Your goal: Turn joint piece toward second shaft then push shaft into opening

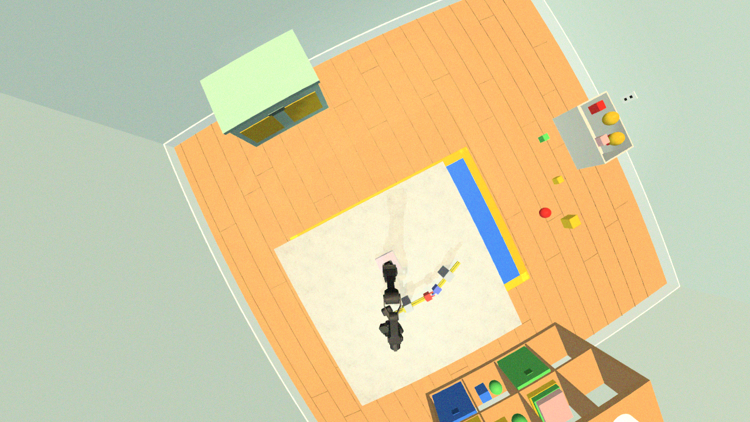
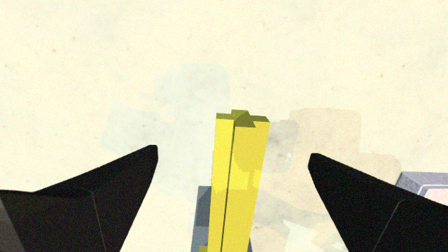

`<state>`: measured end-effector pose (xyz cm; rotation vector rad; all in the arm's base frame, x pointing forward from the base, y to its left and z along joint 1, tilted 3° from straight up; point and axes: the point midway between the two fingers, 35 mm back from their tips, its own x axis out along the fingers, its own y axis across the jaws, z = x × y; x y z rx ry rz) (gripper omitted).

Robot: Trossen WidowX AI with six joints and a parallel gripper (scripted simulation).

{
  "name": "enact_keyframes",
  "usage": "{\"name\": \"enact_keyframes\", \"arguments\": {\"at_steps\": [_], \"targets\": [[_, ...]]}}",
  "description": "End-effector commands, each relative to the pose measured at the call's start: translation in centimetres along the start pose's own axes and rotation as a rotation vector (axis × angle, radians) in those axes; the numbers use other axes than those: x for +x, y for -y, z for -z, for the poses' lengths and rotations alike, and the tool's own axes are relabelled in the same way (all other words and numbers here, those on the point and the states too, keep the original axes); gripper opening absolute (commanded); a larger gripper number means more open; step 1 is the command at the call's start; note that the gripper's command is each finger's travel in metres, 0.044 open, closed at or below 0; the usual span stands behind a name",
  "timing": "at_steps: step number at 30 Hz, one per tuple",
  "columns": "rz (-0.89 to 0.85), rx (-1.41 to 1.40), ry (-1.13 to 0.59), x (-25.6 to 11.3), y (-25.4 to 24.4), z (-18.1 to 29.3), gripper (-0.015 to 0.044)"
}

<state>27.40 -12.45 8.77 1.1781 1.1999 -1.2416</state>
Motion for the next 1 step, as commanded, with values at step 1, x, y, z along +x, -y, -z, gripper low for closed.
{"name": "enact_keyframes", "arguments": {"at_steps": [1], "targets": [[-0.01,0.003,0.004,-0.91,-0.05,-0.05,0.044]]}}
